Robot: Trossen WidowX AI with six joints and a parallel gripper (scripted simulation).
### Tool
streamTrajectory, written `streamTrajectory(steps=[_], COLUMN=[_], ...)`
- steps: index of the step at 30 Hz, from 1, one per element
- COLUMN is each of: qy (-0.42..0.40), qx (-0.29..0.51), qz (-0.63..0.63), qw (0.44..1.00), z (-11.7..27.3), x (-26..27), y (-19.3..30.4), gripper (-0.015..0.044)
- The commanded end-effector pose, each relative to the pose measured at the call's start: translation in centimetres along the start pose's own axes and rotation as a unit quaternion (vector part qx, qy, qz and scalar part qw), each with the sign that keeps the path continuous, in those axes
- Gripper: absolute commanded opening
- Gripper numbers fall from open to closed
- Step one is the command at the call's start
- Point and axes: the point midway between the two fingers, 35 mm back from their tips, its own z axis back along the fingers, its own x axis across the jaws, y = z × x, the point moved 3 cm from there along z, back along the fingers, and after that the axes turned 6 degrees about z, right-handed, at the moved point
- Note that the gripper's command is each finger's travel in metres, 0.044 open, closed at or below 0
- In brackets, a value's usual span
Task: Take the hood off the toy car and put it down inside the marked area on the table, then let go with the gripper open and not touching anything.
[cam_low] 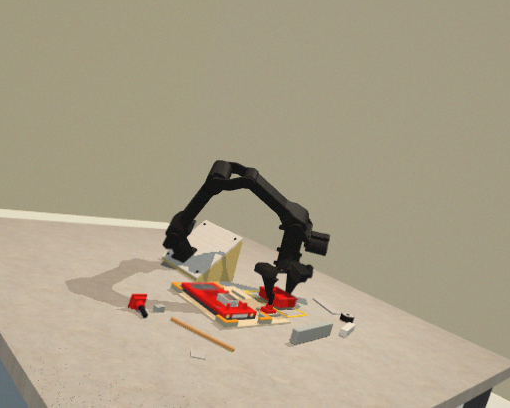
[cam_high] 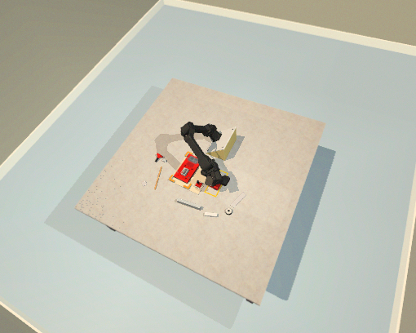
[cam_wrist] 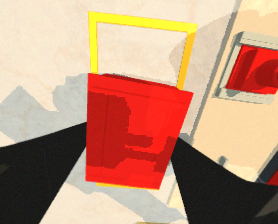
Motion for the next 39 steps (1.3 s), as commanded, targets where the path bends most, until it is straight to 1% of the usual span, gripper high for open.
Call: streamTrajectory(steps=[1, 13, 30, 34, 39], qy=[0.004, 0.004, 0.0, 0.002, 0.006], qx=[0.0, 0.0, 0.0, 0.001, 0.003], qz=[0.004, 0.004, 0.0, 0.0, 0.001], qw=[1.0, 1.0, 1.0, 1.0, 1.0], z=[-0.4, -0.8, -0.4, 1.8, 6.5], x=[-0.1, -0.1, 0.0, 0.2, 0.2], y=[0.1, 0.2, 0.0, -0.2, 0.0], gripper=[0.0, 0.0, 0.044, 0.044, 0.044])
